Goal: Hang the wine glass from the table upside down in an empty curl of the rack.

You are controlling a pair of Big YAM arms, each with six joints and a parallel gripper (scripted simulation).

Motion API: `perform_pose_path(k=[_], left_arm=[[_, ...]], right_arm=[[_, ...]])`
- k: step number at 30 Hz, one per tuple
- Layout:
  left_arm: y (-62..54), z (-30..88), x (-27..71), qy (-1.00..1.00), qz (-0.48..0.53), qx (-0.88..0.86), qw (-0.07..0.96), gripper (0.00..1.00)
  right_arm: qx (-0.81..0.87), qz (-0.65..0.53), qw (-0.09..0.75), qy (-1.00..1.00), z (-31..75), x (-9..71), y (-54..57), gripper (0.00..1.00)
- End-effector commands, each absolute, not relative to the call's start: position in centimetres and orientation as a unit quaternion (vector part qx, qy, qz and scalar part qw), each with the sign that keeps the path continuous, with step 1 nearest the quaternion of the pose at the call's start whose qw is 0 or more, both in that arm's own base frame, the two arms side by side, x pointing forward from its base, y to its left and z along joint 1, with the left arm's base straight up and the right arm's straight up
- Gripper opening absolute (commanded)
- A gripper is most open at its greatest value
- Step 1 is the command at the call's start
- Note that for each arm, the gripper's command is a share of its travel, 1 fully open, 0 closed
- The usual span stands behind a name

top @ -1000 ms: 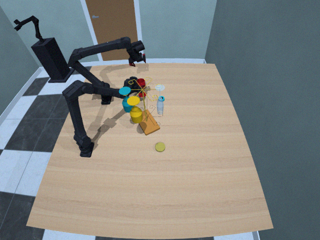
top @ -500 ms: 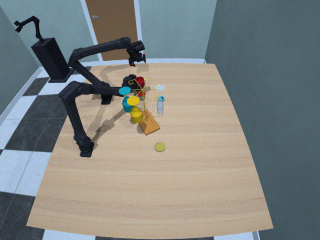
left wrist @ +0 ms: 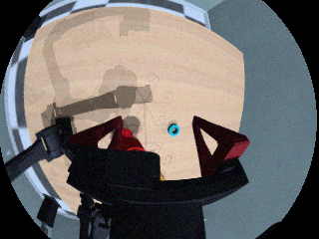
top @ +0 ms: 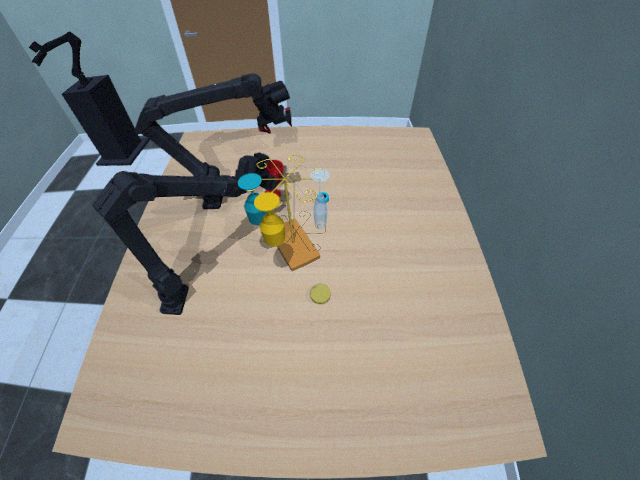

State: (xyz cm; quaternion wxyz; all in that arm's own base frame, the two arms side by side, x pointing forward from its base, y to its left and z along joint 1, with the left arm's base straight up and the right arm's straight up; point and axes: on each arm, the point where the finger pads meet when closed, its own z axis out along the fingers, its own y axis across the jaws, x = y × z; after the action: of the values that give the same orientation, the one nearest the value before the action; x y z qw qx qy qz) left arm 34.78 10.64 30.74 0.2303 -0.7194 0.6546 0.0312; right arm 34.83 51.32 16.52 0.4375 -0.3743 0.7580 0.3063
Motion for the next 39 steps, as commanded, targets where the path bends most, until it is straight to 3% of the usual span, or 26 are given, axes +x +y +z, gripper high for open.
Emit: perform_pose_path(k=[1, 39], left_arm=[[10.8, 32.3, 35.2, 0.651, 0.021, -0.717, 0.248, 1.0], [10.8, 32.3, 35.2, 0.651, 0.021, -0.717, 0.248, 1.0]], right_arm=[[-0.338, 0.327, 0.396, 0.788, 18.9, 33.3, 49.2, 0.75], [-0.124, 0.248, 0.041, 0.96, 14.0, 18.1, 33.1, 0.75]])
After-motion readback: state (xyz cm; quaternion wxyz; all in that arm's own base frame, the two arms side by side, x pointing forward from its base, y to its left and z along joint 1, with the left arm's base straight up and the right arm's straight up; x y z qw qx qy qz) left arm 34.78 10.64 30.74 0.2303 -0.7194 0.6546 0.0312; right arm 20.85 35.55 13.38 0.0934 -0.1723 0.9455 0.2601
